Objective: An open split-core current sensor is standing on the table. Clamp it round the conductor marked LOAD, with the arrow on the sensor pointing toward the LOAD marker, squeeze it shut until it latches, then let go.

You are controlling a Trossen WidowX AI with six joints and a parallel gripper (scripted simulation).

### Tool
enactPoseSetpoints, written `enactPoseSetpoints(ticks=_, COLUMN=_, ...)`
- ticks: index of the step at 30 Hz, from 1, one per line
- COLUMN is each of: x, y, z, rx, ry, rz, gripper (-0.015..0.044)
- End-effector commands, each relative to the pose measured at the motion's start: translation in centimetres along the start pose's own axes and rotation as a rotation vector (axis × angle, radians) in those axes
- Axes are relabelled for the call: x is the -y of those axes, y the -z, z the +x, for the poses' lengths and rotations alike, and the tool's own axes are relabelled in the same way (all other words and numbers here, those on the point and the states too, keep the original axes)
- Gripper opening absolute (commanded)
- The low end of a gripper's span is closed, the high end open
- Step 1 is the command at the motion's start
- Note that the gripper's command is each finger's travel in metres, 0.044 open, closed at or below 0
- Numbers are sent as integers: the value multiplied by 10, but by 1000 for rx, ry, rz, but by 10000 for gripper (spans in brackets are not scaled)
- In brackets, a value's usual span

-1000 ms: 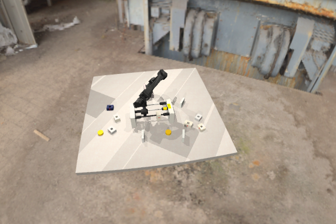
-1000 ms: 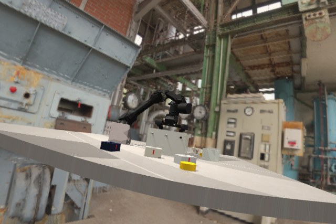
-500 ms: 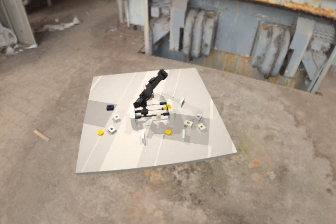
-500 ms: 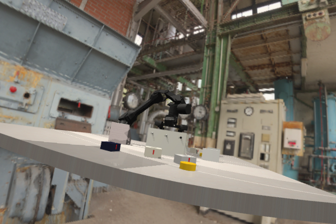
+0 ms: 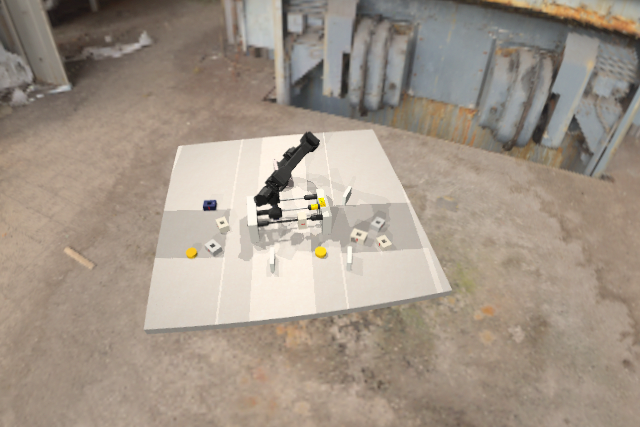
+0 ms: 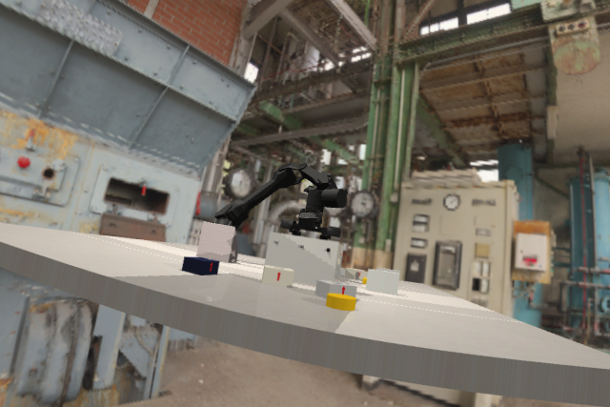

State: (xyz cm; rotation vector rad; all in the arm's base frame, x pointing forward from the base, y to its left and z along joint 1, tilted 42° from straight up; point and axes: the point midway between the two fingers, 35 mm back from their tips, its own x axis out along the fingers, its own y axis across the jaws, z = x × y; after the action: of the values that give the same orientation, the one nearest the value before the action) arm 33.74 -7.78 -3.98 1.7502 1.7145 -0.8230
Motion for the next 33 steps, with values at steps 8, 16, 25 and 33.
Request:
enactPoseSetpoints(ticks=8, x=0, y=0, z=0, rx=0, ry=2, rz=0, gripper=207)
enactPoseSetpoints(ticks=16, x=0, y=-1, z=0, rx=0, ry=0, rz=2, gripper=16)
enactPoseSetpoints(ticks=25, x=0, y=-1, z=0, rx=0, ry=0, rz=2, gripper=0)
enactPoseSetpoints(ticks=33, x=-4, y=0, z=-1, rx=0, ry=0, rz=2, gripper=0)
